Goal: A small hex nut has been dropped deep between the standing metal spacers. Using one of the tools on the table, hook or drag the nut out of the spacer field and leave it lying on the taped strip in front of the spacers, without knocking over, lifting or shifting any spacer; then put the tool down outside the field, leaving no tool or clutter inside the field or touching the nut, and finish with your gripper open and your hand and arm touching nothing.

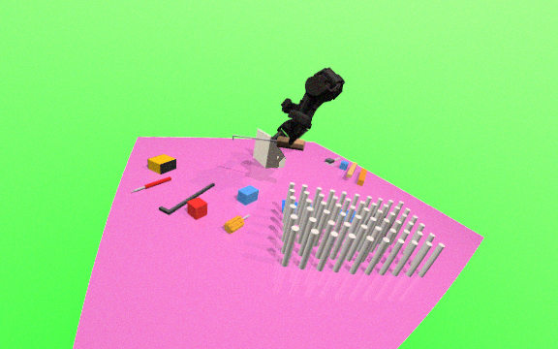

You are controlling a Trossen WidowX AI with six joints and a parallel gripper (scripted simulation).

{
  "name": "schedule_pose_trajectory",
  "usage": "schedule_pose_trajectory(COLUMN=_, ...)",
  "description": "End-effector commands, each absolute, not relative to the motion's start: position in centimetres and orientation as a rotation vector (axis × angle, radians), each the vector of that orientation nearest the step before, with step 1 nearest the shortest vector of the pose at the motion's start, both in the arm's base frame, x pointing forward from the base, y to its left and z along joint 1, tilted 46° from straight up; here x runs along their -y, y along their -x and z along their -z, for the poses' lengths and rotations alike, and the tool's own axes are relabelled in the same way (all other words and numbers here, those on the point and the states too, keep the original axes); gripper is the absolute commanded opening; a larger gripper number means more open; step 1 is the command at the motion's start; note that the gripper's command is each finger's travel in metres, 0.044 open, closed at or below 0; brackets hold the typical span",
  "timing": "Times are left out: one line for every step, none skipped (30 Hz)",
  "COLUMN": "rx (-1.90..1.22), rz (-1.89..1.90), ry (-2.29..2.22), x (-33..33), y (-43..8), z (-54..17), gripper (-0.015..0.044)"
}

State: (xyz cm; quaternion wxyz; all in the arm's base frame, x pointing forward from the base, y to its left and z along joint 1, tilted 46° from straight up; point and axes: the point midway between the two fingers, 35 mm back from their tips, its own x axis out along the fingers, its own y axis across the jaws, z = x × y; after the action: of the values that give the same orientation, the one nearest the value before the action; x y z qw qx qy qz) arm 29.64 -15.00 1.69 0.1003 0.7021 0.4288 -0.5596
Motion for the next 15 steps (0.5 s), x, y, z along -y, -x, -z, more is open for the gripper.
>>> schedule_pose_trajectory(rx=-1.194, rz=1.843, ry=-2.099, x=16.8, y=-29.0, z=-0.2, gripper=0.0000)
schedule_pose_trajectory(rx=-1.177, rz=1.885, ry=-2.103, x=17.2, y=-28.8, z=0.1, gripper=0.0000)
schedule_pose_trajectory(rx=-1.160, rz=1.927, ry=-2.107, x=17.6, y=-28.6, z=0.5, gripper=0.0000)
schedule_pose_trajectory(rx=-1.143, rz=1.969, ry=-2.110, x=17.9, y=-28.5, z=0.8, gripper=0.0000)
schedule_pose_trajectory(rx=-1.125, rz=2.012, ry=-2.112, x=18.2, y=-28.3, z=1.2, gripper=0.0000)
schedule_pose_trajectory(rx=-1.107, rz=2.054, ry=-2.114, x=18.5, y=-28.1, z=1.5, gripper=0.0000)
schedule_pose_trajectory(rx=-1.087, rz=2.096, ry=-2.115, x=18.9, y=-27.9, z=1.9, gripper=0.0000)
schedule_pose_trajectory(rx=-1.068, rz=2.138, ry=-2.115, x=19.2, y=-27.7, z=2.2, gripper=0.0000)
schedule_pose_trajectory(rx=-1.047, rz=2.180, ry=-2.115, x=19.5, y=-27.5, z=2.6, gripper=0.0000)
schedule_pose_trajectory(rx=-1.026, rz=2.222, ry=-2.114, x=19.8, y=-27.3, z=2.9, gripper=0.0000)
schedule_pose_trajectory(rx=-1.005, rz=2.263, ry=-2.112, x=20.1, y=-27.0, z=3.3, gripper=0.0000)
schedule_pose_trajectory(rx=-0.983, rz=2.305, ry=-2.110, x=20.4, y=-26.8, z=3.6, gripper=0.0000)
schedule_pose_trajectory(rx=-0.960, rz=2.347, ry=-2.106, x=20.7, y=-26.6, z=4.0, gripper=0.0000)
schedule_pose_trajectory(rx=-0.937, rz=2.388, ry=-2.102, x=21.0, y=-26.3, z=4.3, gripper=0.0000)
schedule_pose_trajectory(rx=-0.913, rz=2.429, ry=-2.097, x=21.3, y=-26.1, z=4.7, gripper=0.0000)
